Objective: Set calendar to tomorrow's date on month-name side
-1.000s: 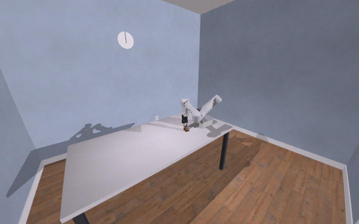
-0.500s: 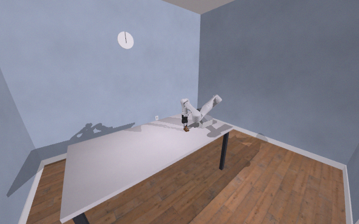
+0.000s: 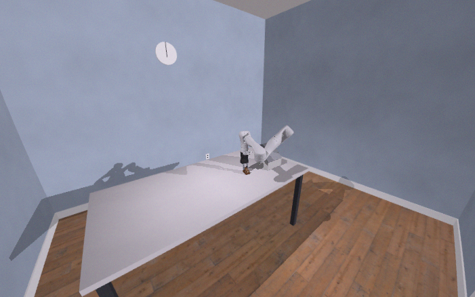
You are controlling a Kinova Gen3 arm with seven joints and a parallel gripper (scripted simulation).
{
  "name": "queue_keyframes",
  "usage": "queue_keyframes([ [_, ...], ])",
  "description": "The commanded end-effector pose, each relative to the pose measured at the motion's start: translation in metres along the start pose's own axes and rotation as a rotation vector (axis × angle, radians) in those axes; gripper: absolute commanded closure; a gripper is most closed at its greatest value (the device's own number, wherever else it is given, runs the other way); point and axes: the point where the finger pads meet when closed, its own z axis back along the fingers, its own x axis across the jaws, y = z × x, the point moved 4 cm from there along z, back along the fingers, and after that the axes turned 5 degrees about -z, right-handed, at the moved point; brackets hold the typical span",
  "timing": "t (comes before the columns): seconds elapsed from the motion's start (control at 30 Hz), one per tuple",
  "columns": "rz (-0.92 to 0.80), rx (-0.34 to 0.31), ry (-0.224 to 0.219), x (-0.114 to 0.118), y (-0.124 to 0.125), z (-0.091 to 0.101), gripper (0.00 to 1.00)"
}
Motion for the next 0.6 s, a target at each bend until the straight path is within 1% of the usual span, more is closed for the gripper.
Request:
queue_keyframes([
  [0.0,0.0,0.0,0.0,0.0001,0.0,-0.0007,0.43],
  [0.57,0.0,0.0,0.0,0.0001,0.0,-0.007,0.43],
])
